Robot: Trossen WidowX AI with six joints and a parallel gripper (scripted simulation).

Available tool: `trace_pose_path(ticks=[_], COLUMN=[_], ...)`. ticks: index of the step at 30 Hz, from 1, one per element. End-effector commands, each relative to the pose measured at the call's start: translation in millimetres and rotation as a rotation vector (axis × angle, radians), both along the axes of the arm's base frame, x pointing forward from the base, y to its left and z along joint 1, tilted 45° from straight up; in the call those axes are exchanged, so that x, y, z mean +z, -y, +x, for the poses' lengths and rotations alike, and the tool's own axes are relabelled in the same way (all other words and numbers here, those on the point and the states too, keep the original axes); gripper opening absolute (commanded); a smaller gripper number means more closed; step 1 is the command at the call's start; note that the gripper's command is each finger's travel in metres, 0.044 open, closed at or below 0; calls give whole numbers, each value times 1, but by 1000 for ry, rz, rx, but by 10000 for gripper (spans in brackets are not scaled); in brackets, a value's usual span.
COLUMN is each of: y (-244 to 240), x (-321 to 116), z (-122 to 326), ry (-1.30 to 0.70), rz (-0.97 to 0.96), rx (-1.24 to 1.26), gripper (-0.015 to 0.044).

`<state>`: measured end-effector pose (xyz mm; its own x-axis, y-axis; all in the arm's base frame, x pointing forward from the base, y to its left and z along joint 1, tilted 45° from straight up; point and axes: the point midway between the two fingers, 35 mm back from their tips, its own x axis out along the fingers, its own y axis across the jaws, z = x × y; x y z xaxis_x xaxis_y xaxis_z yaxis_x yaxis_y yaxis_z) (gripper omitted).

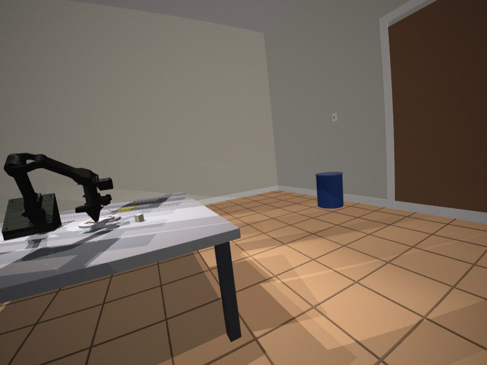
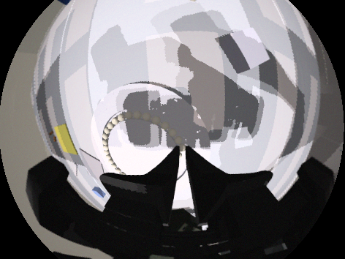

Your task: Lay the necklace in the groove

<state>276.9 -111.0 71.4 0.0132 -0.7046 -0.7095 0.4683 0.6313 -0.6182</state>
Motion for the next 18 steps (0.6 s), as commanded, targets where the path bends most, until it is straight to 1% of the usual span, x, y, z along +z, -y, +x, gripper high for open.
trace_pose_path(ticks=[1,2,18], y=[4,4,-2], x=[-3,-3,3], z=[0,0,0], ry=[-2,-2,-2], rz=[-4,-4,-3], rx=[4,4,3], gripper=[0,0,420])
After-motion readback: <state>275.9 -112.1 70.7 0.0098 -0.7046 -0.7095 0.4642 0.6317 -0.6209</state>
